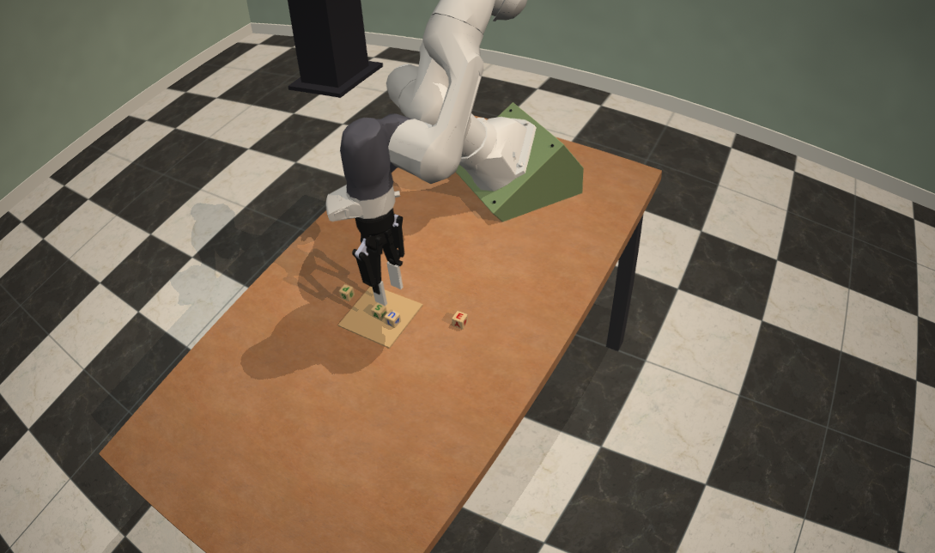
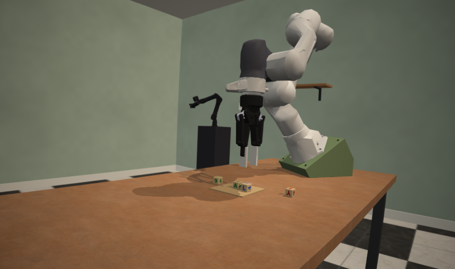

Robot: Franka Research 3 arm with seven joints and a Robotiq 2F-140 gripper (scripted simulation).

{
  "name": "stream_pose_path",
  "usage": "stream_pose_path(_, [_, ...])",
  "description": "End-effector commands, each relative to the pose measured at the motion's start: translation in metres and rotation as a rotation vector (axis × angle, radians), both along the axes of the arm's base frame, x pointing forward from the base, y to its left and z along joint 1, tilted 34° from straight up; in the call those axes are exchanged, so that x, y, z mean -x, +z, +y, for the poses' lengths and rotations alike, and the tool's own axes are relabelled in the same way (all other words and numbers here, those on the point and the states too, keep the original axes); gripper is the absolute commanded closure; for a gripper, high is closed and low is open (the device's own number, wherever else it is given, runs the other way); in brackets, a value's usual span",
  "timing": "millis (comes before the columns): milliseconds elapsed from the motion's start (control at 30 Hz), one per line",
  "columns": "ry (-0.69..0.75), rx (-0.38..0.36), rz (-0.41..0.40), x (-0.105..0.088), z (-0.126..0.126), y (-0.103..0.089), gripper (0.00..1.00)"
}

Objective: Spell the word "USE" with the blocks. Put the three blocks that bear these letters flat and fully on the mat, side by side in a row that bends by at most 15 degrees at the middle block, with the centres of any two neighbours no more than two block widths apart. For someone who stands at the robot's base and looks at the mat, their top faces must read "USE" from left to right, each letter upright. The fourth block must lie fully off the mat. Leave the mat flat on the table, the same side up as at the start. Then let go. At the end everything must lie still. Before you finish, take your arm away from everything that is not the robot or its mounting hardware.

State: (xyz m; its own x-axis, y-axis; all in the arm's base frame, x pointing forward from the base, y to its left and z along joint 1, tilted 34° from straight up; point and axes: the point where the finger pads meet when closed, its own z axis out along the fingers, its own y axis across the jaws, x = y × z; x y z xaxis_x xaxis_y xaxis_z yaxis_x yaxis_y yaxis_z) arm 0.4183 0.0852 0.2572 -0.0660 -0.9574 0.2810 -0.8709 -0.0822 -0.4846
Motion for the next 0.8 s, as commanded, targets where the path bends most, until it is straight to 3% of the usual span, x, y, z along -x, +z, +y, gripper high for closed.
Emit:
stream_pose_path(0, [-0.004, -0.003, -0.004, -0.002, 0.0, -0.001, 0.69])
stream_pose_path(767, [-0.004, -0.002, -0.005, -0.018, -0.008, -0.025, 0.69])
